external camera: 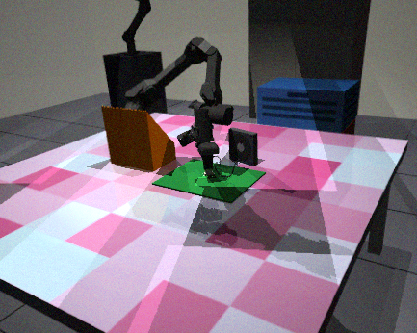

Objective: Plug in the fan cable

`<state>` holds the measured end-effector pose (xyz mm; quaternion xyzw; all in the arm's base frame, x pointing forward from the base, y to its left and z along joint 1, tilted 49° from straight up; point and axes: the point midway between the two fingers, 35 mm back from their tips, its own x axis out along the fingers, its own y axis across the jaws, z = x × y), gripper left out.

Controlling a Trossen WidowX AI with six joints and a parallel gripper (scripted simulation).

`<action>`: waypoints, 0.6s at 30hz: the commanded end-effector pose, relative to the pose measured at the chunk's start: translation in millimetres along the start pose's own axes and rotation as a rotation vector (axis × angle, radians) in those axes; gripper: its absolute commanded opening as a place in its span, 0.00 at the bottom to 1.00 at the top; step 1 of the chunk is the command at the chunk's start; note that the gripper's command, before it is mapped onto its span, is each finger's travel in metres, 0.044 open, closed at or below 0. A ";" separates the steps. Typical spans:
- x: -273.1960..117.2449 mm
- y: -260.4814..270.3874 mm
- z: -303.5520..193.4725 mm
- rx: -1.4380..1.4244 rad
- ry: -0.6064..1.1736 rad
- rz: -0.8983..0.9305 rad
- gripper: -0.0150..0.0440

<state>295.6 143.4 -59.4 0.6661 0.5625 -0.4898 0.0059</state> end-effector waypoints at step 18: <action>10.2 -0.3 -0.2 0.003 0.002 -0.003 0.25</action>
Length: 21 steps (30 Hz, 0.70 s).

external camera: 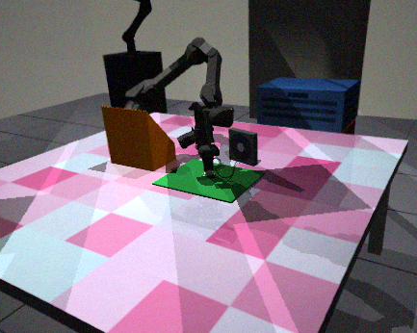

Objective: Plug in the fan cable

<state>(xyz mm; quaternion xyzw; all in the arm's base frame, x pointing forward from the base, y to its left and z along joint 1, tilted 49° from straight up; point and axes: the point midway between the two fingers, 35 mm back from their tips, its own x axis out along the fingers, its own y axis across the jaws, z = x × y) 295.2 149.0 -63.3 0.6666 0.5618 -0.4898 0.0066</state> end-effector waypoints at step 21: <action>12.8 -0.3 0.7 0.004 0.002 -0.005 0.25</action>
